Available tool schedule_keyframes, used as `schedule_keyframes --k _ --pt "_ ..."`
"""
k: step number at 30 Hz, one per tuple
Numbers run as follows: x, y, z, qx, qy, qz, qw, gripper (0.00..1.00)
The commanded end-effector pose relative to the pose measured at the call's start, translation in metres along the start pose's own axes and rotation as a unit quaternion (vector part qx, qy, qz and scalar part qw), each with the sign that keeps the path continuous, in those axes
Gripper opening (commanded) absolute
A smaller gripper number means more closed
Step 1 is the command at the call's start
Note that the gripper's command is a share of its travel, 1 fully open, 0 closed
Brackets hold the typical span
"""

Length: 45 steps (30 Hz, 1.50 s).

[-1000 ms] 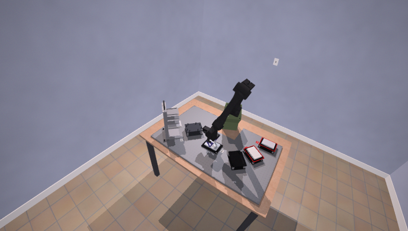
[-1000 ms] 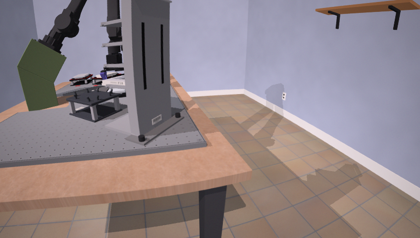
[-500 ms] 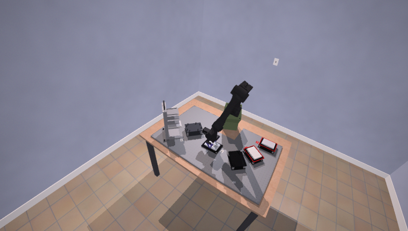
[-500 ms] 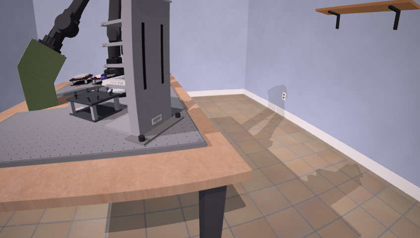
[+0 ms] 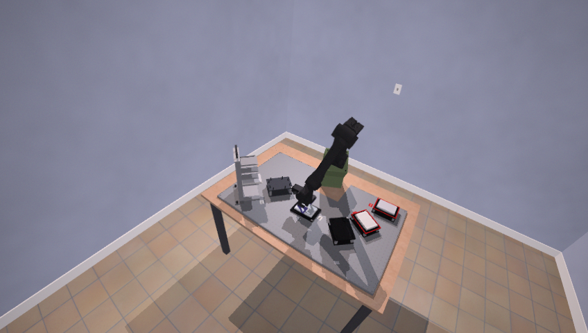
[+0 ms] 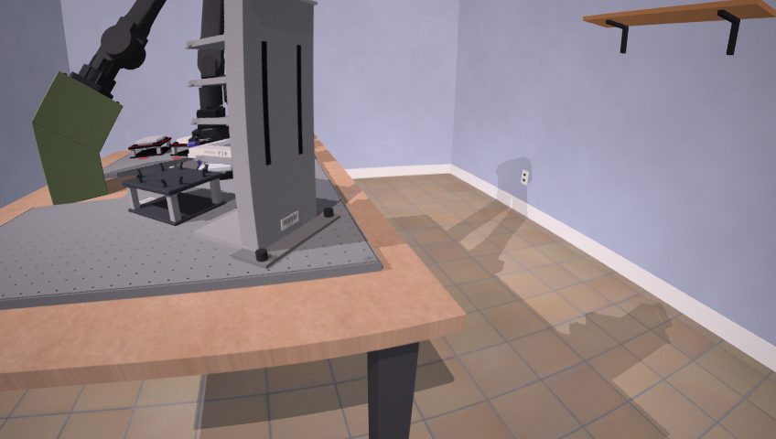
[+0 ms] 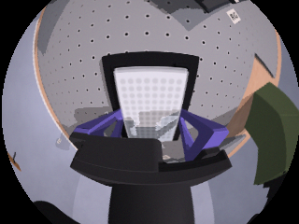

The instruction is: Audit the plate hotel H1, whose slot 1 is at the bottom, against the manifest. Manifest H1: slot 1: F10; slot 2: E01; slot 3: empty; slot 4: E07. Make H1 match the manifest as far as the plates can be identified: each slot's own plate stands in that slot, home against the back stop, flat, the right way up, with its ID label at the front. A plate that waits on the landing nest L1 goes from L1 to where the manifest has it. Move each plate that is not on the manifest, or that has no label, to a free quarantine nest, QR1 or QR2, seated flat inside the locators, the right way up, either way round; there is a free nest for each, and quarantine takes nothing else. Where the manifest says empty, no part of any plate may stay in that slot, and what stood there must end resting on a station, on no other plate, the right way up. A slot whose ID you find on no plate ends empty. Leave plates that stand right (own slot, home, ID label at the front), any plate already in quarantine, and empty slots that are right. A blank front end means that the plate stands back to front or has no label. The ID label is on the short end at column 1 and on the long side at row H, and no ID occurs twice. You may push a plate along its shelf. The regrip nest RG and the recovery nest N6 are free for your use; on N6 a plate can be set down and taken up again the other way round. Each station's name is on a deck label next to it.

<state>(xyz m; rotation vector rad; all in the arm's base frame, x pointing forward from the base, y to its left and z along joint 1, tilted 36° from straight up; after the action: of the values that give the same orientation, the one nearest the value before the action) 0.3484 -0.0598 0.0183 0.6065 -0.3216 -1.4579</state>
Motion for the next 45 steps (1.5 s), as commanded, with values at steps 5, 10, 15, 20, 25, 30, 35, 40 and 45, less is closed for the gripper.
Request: schedule_keyframes --k 5,10,15,20,25,30,35,40,45 --pt "0.002 0.002 0.001 0.003 -0.004 0.0 1.0 0.86" --pt "0.002 0.002 0.001 0.003 -0.004 0.0 1.0 0.86" --pt "0.002 0.001 0.001 0.001 -0.004 -0.002 1.0 0.86" --pt "0.004 0.0 0.012 0.004 -0.006 -0.003 1.0 0.86" --pt "0.004 0.0 0.016 0.004 -0.006 -0.001 1.0 0.86" --pt "0.005 0.003 0.02 0.006 -0.007 -0.002 1.0 0.86" --pt "0.004 0.0 0.024 0.004 -0.006 0.0 1.0 0.86" --pt "0.004 0.001 0.029 0.005 -0.006 0.0 1.0 0.86" --pt "0.004 0.0 0.033 0.004 -0.006 0.0 1.0 0.86"
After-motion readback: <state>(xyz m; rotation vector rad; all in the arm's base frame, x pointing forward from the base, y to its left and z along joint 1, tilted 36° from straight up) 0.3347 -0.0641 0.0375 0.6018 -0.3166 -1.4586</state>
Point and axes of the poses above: the point where the finger pads meet when closed, its own z axis back along the fingers, its own y axis across the jaws, x = y × z, the point moved 5 cm from there along z, back along the fingers, and after that the axes turned 12 degrees about z, right-handed, at the moved point
